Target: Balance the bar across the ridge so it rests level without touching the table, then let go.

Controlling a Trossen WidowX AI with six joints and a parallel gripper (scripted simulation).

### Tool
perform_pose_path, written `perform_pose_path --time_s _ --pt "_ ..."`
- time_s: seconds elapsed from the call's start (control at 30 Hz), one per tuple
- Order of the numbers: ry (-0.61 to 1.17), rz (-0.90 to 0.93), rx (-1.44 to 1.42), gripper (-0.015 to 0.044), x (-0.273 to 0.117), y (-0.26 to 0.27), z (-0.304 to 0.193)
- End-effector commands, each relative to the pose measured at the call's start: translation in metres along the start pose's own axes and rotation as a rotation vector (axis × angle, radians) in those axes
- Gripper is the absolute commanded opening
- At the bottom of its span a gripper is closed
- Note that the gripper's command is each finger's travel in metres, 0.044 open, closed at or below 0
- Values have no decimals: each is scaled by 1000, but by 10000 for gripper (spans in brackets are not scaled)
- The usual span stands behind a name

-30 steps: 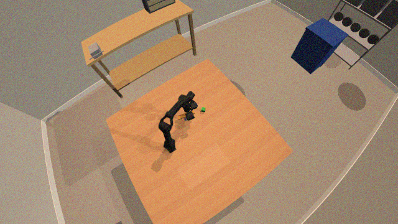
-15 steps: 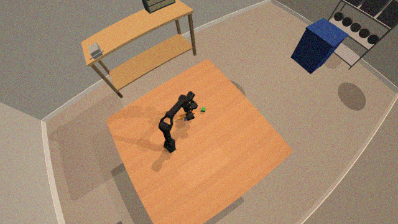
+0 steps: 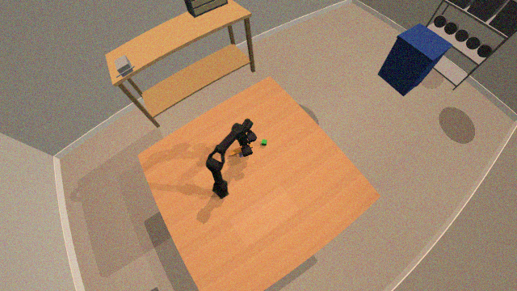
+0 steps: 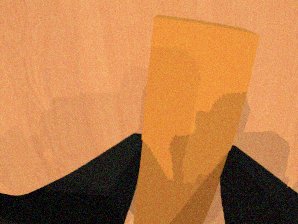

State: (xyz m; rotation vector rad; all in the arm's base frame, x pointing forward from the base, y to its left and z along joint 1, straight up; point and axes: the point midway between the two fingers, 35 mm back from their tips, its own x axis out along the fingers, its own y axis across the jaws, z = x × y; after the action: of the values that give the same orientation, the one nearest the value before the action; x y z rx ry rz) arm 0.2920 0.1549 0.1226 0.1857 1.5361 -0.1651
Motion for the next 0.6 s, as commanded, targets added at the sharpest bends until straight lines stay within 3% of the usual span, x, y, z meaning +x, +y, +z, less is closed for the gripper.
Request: perform_pose_path --time_s 0.0,0.57 --pt "2 5 0 0 1 1 0" --pt "2 5 0 0 2 1 0"
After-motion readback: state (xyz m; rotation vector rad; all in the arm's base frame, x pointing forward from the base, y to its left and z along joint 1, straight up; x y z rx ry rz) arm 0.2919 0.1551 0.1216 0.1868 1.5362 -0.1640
